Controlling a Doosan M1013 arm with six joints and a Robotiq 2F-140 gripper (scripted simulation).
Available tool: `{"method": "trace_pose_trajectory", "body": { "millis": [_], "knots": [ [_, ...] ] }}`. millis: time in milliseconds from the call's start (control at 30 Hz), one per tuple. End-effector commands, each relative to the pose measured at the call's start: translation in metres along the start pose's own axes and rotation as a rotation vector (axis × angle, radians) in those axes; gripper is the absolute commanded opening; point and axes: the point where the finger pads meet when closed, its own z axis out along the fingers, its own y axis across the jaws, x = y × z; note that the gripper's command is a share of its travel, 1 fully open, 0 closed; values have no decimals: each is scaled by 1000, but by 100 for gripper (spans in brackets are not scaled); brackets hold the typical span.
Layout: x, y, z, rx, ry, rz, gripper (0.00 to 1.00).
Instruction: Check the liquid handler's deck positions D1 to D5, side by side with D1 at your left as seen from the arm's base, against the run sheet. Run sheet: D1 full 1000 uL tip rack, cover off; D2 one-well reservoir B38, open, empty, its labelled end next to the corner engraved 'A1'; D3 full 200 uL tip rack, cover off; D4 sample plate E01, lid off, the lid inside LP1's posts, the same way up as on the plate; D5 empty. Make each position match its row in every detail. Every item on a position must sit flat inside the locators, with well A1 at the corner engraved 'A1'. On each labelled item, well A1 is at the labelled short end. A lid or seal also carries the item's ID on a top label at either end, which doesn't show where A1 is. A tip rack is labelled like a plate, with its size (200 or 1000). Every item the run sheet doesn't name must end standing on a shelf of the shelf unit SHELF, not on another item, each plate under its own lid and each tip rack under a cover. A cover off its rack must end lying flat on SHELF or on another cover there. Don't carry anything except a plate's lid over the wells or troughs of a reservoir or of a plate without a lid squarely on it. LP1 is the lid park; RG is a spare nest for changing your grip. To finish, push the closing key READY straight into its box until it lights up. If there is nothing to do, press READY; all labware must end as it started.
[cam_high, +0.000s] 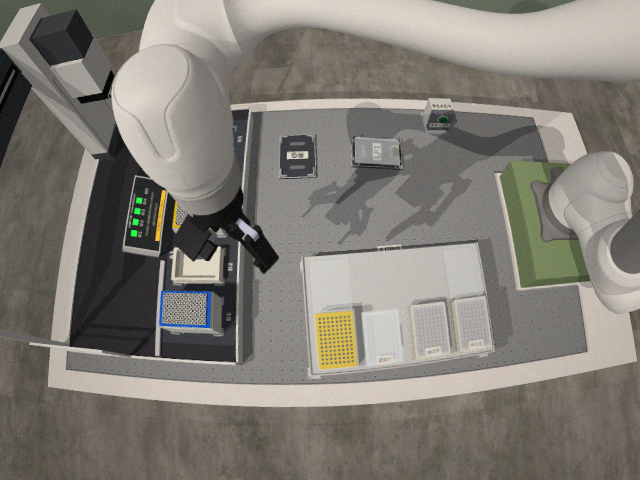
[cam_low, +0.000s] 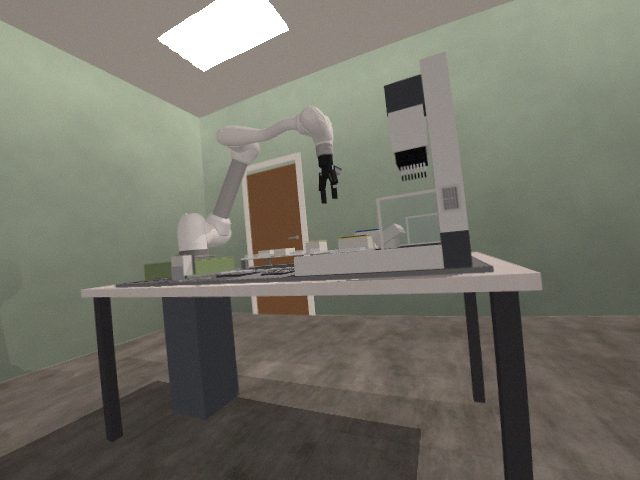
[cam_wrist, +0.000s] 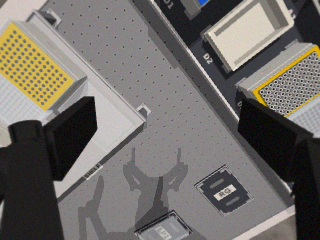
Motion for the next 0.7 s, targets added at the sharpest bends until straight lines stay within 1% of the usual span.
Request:
{"method": "trace_pose_trajectory", "body": {
  "millis": [0, 133, 400, 500, 667],
  "knots": [
    [0, 0, -1, -1, 2, -40, 79],
    [0, 0, -1, -1, 2, -120, 79],
    [30, -26, -1, -1, 2, -280, 79],
    [31, -27, -1, -1, 2, -300, 79],
    [31, -27, -1, -1, 1, -400, 79]
  ]
}}
